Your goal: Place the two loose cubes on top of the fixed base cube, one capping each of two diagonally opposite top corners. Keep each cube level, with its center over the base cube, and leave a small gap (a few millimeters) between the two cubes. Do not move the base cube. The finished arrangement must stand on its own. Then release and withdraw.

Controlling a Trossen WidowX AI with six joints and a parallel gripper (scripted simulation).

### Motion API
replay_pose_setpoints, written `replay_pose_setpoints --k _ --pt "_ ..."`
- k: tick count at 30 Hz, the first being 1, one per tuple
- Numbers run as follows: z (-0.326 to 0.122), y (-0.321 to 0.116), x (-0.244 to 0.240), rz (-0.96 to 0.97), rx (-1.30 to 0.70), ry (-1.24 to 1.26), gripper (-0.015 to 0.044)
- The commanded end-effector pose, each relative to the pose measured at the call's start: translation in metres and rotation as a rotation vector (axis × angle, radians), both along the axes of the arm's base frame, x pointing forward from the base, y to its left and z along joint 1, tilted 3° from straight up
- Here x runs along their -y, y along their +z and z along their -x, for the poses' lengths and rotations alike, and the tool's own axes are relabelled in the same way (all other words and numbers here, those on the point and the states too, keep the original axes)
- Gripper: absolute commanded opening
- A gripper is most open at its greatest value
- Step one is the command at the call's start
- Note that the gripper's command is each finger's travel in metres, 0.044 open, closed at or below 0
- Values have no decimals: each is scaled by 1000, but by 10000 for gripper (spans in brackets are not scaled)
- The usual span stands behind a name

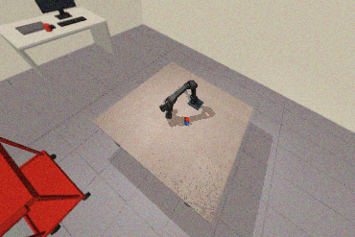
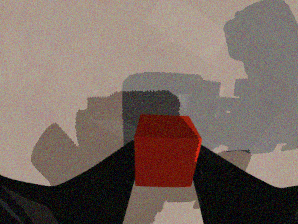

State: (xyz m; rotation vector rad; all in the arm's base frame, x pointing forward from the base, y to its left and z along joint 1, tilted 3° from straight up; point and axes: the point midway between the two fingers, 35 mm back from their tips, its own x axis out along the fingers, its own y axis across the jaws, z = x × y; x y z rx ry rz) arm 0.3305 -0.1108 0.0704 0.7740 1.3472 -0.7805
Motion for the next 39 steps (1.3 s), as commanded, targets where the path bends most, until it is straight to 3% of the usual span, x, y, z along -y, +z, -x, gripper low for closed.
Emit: replay_pose_setpoints --k 1,29,39 --pt "-2 13 0 -3 7 0 105" --pt "7 103 -4 -3 7 0 105" --pt "5 103 -22 2 0 138 105"
